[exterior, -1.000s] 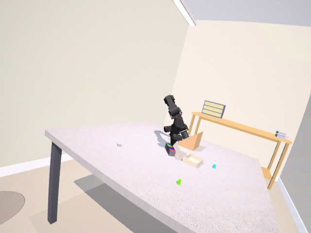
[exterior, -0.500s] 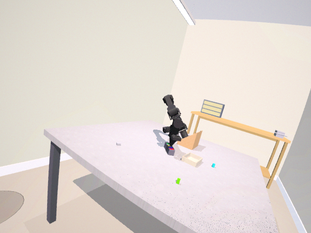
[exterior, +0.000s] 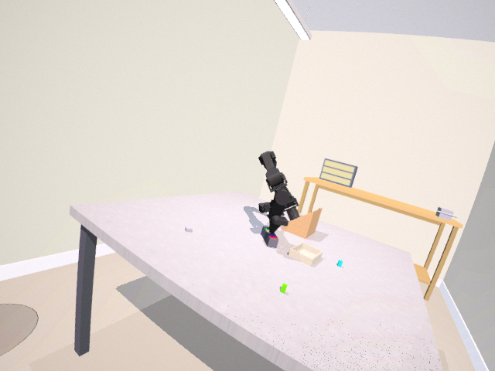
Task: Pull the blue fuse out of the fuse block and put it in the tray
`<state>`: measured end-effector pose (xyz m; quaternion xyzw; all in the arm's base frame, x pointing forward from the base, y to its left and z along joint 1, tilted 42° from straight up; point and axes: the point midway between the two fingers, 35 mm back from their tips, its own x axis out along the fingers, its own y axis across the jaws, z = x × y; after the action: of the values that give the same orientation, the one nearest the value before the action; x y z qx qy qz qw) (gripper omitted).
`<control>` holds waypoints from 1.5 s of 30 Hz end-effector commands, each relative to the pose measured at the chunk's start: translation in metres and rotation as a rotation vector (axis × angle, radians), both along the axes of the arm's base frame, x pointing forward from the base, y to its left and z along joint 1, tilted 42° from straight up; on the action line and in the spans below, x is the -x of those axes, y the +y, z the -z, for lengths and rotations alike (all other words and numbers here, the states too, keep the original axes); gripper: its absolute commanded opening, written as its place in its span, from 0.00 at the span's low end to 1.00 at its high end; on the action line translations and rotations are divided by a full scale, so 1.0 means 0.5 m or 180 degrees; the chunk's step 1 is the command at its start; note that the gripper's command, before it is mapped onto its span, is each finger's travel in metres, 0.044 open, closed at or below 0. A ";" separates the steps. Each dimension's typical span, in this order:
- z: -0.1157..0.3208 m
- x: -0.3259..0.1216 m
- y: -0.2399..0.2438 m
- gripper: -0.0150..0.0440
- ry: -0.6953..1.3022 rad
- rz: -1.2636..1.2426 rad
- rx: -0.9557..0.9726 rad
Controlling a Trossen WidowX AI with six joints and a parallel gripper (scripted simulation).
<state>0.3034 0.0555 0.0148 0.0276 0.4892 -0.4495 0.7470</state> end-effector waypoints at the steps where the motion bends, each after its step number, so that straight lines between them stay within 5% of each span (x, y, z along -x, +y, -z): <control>1: 0.008 0.002 -0.008 0.38 0.0020 -0.0014 0.0021; 12: 0.010 0.001 -0.009 0.38 0.0020 -0.0014 0.0021; 23: 0.008 0.001 -0.008 0.26 0.0009 0.0002 0.0006; 45: -0.005 0.002 0.005 0.25 0.0012 -0.0002 0.0007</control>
<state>0.3016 0.0557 0.0150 0.0215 0.4909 -0.4494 0.7460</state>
